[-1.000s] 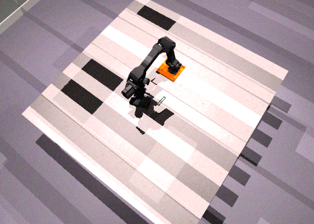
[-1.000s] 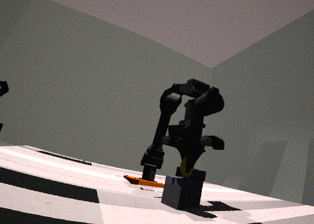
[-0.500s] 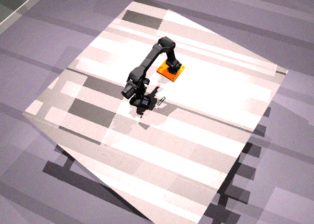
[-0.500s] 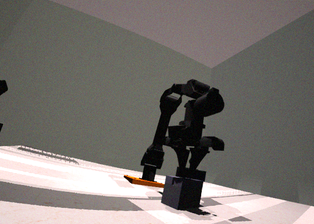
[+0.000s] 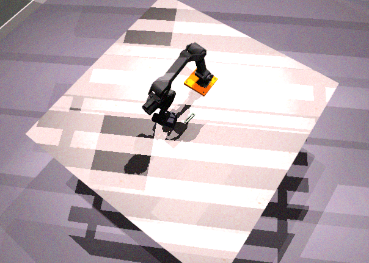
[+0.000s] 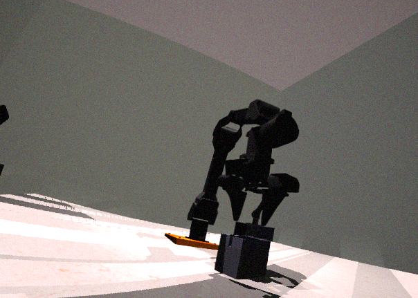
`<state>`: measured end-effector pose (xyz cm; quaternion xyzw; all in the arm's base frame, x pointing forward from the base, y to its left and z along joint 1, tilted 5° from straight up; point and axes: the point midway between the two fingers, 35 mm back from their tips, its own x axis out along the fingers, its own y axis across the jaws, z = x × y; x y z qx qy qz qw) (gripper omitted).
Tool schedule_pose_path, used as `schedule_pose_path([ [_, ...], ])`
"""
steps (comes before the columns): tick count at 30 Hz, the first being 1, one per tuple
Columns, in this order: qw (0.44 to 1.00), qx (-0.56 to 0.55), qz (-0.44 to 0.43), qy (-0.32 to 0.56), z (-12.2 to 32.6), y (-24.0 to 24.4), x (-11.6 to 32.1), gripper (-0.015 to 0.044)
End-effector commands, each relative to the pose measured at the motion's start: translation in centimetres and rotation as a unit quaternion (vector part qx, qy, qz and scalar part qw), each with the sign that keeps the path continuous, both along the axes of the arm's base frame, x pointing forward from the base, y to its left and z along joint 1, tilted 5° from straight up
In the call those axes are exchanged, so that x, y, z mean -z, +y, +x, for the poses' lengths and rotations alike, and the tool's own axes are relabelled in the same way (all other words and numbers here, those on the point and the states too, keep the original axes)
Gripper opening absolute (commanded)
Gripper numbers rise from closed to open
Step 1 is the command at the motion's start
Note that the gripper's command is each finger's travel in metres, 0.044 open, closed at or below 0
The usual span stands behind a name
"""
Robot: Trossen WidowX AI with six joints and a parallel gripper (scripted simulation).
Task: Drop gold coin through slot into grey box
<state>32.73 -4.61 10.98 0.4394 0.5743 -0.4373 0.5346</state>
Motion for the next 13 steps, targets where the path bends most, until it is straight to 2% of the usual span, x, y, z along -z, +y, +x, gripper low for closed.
schedule_pose_path([
  [1,1.000,-0.001,0.000,-0.001,0.1,-0.1,-1.8,0.0440],
  [4,1.000,0.000,0.000,0.001,-0.2,-0.1,-4.3,0.0440],
  [13,1.000,0.000,0.000,0.001,-0.2,-0.1,-4.5,0.0440],
])
